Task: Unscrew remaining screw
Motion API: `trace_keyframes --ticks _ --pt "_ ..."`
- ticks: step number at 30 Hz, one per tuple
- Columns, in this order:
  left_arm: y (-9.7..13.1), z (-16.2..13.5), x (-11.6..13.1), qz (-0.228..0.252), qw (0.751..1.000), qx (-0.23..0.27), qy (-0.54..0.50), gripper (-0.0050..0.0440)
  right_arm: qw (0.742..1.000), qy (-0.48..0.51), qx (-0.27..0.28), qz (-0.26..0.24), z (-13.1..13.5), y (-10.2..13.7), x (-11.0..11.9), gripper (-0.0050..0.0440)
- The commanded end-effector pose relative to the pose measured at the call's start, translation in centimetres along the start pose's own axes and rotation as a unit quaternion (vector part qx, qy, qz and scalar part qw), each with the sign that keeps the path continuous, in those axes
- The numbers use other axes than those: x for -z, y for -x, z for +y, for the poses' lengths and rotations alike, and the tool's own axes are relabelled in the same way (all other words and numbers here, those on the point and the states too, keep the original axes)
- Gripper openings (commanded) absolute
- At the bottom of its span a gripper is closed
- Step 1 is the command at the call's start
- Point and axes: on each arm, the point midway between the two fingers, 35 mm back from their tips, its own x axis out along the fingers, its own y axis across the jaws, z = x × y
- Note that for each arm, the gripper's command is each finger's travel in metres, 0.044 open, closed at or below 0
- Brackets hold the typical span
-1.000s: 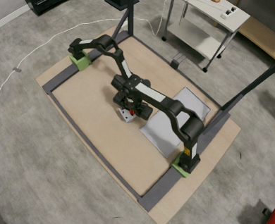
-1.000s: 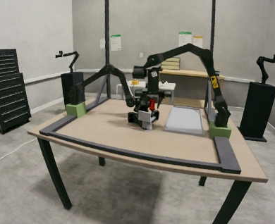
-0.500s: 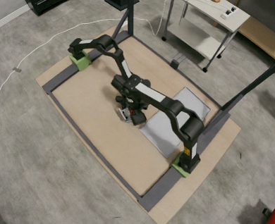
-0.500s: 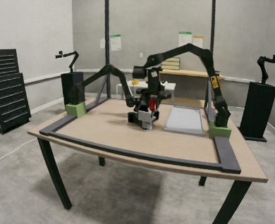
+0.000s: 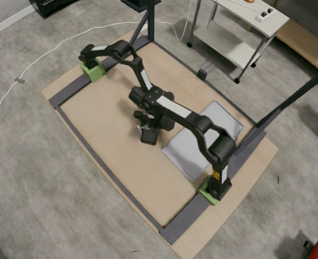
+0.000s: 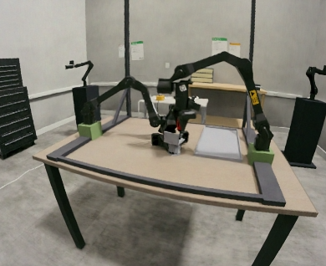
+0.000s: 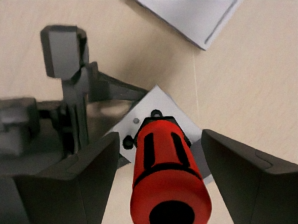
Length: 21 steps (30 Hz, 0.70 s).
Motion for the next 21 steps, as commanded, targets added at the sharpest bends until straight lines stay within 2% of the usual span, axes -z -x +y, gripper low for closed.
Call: trace_keyframes --ticks 1,21 --pt "1.14 0.32 0.55 0.016 0.995 -0.008 -0.096 0.025 1.0 -0.018 -0.002 -0.005 0.58 -0.09 -1.51 0.0245" --pt "1.16 0.19 0.35 0.017 0.989 -0.007 -0.147 0.025 1.0 -0.018 -0.002 -0.005 0.58 -0.09 -1.51 0.0245"
